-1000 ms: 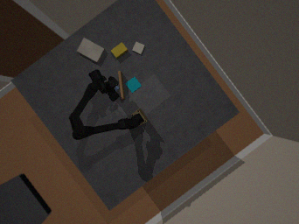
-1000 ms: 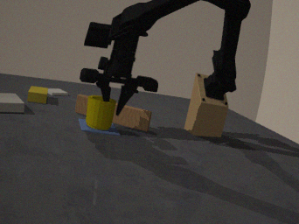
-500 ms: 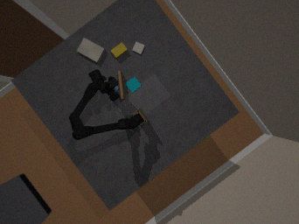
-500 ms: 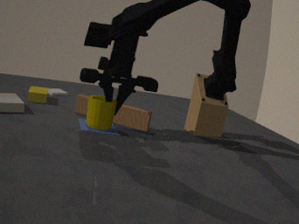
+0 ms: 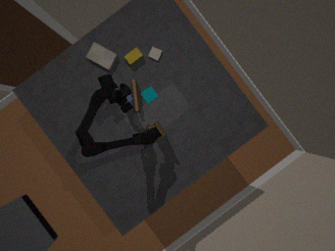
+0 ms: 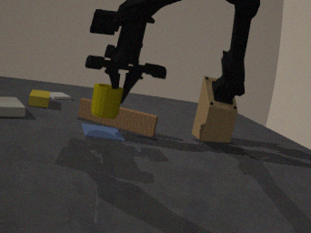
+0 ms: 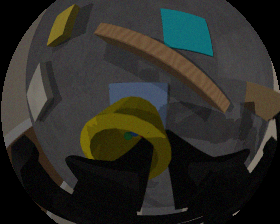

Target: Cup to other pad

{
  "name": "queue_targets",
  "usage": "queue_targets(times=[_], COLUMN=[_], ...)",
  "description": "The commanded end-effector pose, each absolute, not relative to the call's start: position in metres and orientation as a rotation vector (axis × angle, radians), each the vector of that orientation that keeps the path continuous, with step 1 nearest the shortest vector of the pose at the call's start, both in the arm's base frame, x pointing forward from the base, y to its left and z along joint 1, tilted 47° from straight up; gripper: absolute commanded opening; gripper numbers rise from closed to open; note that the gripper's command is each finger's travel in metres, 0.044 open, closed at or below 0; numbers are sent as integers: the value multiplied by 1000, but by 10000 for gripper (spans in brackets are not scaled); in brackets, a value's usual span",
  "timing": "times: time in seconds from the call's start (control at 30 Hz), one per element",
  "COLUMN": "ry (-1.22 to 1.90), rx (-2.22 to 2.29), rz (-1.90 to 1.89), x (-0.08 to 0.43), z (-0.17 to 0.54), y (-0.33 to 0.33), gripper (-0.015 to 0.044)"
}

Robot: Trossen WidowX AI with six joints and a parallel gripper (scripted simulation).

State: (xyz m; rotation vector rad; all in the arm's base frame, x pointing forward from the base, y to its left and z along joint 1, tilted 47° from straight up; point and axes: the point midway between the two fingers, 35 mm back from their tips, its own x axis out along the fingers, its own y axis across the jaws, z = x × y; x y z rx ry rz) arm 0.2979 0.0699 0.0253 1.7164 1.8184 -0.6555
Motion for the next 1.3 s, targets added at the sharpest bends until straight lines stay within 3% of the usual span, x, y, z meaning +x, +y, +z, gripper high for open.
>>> queue_targets(times=[0.0, 1.27], ry=[1811, 1813], rx=[1711, 1715], rz=[-647, -650], x=[299, 285], z=[35, 28], y=[60, 21], gripper=[0, 0])
